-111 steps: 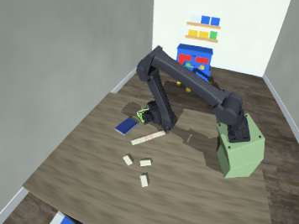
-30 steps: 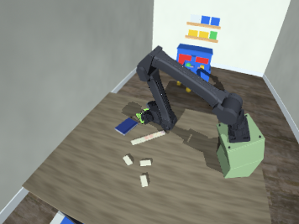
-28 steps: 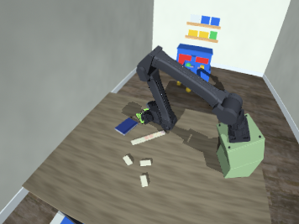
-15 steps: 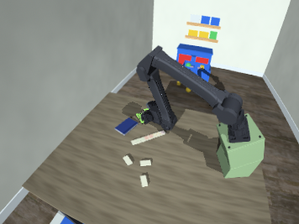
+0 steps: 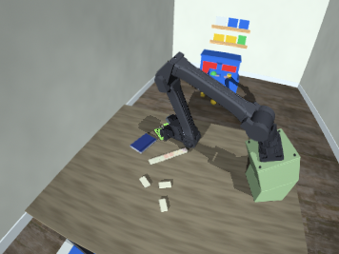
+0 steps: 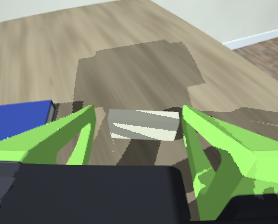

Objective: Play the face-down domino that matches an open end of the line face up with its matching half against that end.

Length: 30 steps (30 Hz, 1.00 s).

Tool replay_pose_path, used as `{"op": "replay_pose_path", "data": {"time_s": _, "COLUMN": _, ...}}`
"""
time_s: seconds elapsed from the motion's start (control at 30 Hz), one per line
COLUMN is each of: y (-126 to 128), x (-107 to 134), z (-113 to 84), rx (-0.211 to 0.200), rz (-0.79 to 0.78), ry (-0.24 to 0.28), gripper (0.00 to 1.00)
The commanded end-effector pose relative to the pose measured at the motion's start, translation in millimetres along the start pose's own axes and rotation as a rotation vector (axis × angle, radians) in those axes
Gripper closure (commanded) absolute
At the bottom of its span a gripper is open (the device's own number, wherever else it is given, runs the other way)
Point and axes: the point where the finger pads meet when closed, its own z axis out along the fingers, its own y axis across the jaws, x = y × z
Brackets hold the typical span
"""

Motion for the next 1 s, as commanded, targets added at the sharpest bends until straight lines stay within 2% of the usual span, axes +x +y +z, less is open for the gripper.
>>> {"op": "replay_pose_path", "data": {"time_s": 0.0, "y": 0.2, "x": -7.2, "z": -3.0, "rx": -0.017, "rz": -0.004, "ry": -0.056, "gripper": 0.28}}
{"op": "replay_pose_path", "data": {"time_s": 0.07, "y": 0.2, "x": -7.2, "z": -3.0, "rx": -0.017, "rz": -0.004, "ry": -0.056, "gripper": 0.28}}
{"op": "replay_pose_path", "data": {"time_s": 0.1, "y": 0.0, "x": -4.1, "z": 0.6, "rx": -0.002, "rz": 0.0, "ry": -0.012, "gripper": 0.28}}
{"op": "replay_pose_path", "data": {"time_s": 0.4, "y": -0.1, "x": -6.1, "z": -3.4, "rx": -0.017, "rz": -0.004, "ry": -0.054, "gripper": 0.28}}
{"op": "replay_pose_path", "data": {"time_s": 0.63, "y": -0.1, "x": -6.1, "z": -3.4, "rx": -0.017, "rz": -0.004, "ry": -0.054, "gripper": 0.28}}
{"op": "replay_pose_path", "data": {"time_s": 0.67, "y": -0.4, "x": -3.0, "z": 0.2, "rx": -0.001, "rz": 0.0, "ry": -0.01, "gripper": 0.28}}
{"op": "replay_pose_path", "data": {"time_s": 0.97, "y": -0.5, "x": -5.1, "z": -3.7, "rx": -0.016, "rz": -0.004, "ry": -0.052, "gripper": 0.28}}
